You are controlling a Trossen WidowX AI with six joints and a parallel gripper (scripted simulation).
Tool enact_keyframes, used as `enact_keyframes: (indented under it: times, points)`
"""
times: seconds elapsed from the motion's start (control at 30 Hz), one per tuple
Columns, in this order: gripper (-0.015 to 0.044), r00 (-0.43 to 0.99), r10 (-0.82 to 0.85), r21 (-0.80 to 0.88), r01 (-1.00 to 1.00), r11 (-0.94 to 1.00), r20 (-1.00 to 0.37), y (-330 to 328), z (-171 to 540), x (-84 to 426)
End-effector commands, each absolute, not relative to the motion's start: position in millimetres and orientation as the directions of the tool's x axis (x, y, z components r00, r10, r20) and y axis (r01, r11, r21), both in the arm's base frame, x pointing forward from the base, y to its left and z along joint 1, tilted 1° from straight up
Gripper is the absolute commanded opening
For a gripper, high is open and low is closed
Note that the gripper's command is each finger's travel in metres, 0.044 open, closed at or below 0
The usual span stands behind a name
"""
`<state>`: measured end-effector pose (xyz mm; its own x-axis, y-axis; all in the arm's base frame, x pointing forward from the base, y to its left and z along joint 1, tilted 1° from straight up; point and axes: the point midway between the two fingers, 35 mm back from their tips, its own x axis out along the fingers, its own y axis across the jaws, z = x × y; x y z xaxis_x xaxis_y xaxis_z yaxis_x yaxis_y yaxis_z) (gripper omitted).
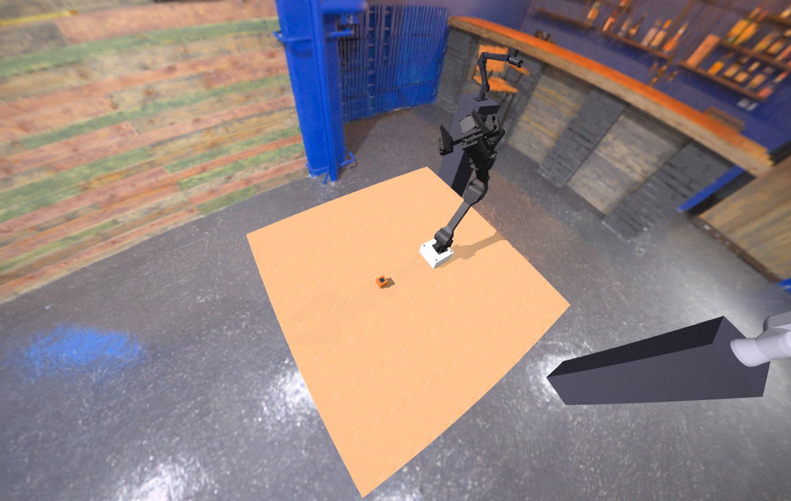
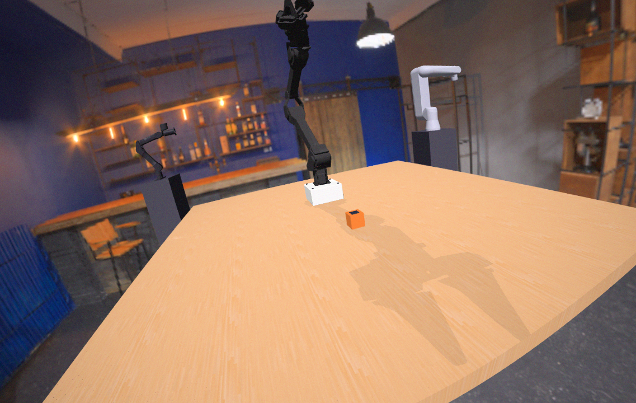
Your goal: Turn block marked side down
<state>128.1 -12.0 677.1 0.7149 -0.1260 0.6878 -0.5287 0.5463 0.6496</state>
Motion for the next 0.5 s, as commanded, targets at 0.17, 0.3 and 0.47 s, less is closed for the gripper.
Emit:
enact_keyframes:
  times: [0.17, 0.3, 0.47]
  points:
    - [0.0440, 0.875, -0.048, 0.650, -0.320, 0.689, 0.482, 19.2, 624.2, 224.0]
    - [0.0440, 0.940, -0.013, 0.630, -0.218, 0.746, 0.341, 32.3, 583.5, 273.2]
    - [0.0440, 0.990, 0.005, 0.562, -0.085, 0.823, 0.143, 42.4, 529.4, 323.5]
